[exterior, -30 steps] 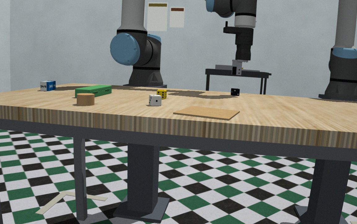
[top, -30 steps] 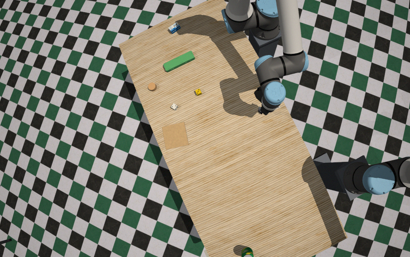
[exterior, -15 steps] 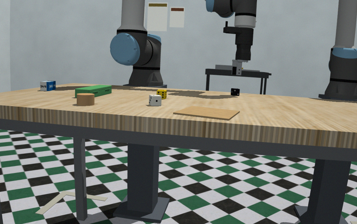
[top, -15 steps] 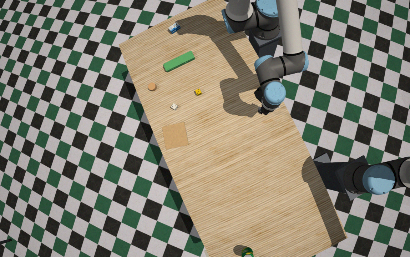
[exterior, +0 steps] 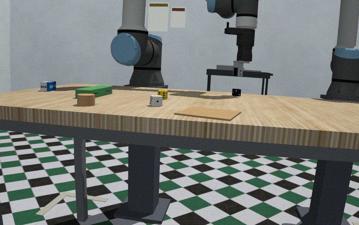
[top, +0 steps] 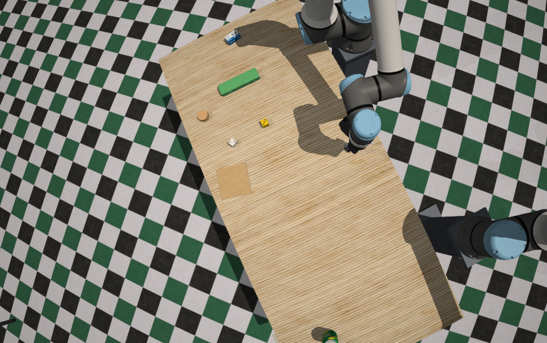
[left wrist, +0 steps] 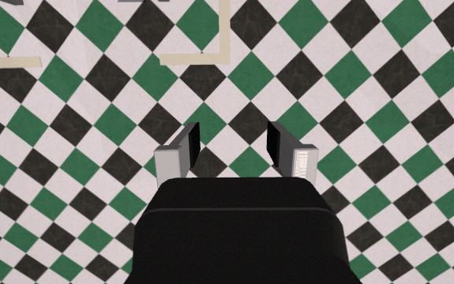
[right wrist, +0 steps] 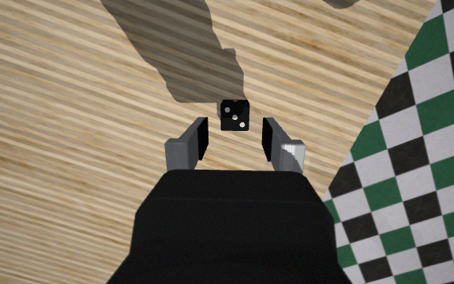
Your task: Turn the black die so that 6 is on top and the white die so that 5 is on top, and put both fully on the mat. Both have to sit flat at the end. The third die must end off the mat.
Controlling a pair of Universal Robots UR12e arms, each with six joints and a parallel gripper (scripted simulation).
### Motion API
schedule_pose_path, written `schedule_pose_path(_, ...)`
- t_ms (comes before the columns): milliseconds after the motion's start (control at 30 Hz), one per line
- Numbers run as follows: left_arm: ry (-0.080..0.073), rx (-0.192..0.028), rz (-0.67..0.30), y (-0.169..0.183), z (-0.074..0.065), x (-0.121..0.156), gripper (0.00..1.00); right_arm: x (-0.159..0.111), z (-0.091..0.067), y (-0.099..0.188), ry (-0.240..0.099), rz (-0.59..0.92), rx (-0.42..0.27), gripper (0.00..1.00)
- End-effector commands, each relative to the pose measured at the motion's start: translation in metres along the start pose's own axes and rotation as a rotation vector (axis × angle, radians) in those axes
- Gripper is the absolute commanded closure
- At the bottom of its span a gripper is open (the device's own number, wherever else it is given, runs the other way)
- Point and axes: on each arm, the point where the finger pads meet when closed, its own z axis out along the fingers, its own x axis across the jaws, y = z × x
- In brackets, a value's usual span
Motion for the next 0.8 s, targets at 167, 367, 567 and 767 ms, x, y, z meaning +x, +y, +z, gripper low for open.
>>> schedule_pose_path(167,0.0,-0.001,0.0,0.001,-0.001,0.0,0.0,0.0,0.01,0.0,-0.001,0.0,-0.001,0.13)
schedule_pose_path(367,0.0,-0.001,0.0,0.001,-0.001,0.0,0.0,-0.001,0.016,0.0,-0.001,0.0,-0.001,0.13)
schedule_pose_path(567,0.0,-0.001,0.0,0.001,-0.001,0.0,0.0,-0.001,0.026,0.0,-0.001,0.0,-0.001,0.13)
schedule_pose_path(767,0.0,-0.001,0.0,0.001,-0.001,0.0,0.0,-0.001,0.035,0.0,-0.001,0.0,-0.001,0.13)
